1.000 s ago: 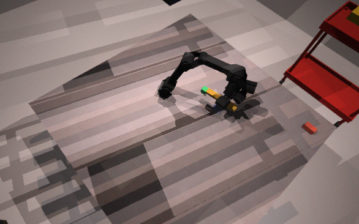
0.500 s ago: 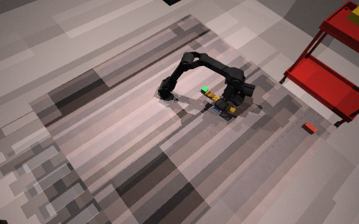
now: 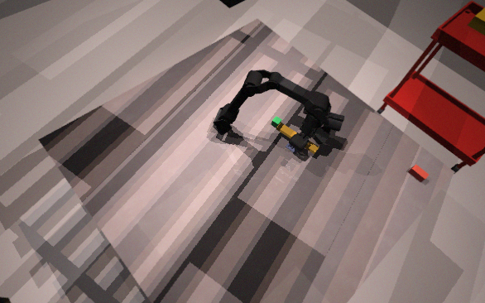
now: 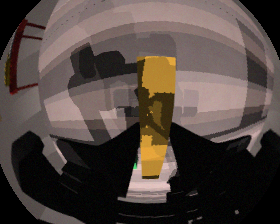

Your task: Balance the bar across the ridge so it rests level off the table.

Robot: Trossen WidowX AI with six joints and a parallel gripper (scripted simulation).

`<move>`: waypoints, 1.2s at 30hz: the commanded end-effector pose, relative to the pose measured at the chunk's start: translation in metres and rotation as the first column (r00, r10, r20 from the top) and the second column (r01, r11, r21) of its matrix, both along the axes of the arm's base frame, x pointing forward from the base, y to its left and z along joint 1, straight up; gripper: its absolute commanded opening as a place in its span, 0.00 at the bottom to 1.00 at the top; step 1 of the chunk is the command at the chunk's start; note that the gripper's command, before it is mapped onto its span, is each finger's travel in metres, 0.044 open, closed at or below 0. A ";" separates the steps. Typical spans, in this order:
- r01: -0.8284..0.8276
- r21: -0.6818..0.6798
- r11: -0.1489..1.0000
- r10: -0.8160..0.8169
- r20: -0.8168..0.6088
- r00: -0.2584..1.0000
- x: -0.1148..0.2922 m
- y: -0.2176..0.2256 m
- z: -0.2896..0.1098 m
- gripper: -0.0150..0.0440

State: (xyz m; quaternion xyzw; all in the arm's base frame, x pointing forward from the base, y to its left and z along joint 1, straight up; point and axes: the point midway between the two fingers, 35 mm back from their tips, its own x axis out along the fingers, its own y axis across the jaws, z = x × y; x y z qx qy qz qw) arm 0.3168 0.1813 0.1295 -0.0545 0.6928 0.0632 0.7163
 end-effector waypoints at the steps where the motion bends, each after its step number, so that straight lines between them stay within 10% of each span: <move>1: 0.001 0.002 1.000 -0.001 -0.002 1.000 0.000 0.000 0.000 0.25; 36: 0.001 0.002 1.000 -0.001 -0.002 1.000 0.000 0.000 -0.003 0.25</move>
